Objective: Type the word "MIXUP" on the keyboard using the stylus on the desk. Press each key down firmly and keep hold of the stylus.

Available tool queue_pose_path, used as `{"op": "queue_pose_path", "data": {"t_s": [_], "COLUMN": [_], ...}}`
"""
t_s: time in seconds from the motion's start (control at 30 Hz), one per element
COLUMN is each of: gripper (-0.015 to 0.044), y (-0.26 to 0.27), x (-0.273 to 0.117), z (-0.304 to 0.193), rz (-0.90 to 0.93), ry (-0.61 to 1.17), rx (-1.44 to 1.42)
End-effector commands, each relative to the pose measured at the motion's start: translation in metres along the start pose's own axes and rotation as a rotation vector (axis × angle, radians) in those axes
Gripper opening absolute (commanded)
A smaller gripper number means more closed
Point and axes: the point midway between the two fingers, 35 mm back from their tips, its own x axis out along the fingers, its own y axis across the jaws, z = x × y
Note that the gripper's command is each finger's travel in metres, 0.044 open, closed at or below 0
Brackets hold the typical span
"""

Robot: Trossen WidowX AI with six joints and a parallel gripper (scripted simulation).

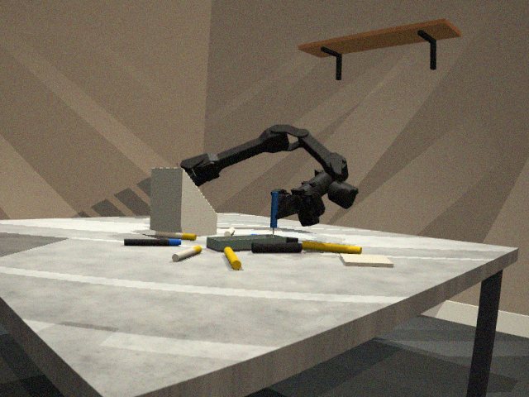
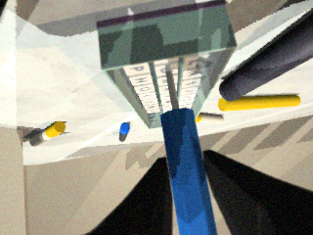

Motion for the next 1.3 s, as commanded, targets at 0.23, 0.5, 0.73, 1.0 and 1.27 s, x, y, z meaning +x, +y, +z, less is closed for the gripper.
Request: {"op": "queue_pose_path", "data": {"t_s": [0.23,0.5,0.73,1.0,1.27], "gripper": [0.0081,0.0081,0.0081,0.0081,0.0081], "y": [0.000,0.000,0.000,0.000,0.002], "x": [0.002,0.004,0.005,0.003,-0.014], "z": [0.004,0.007,0.008,0.006,-0.025], "rz": [0.001,0.001,0.001,0.001,0.001], "ry": [-0.004,-0.004,-0.004,-0.004,-0.002], "rx": [0.003,0.003,0.003,0.003,0.004]}}
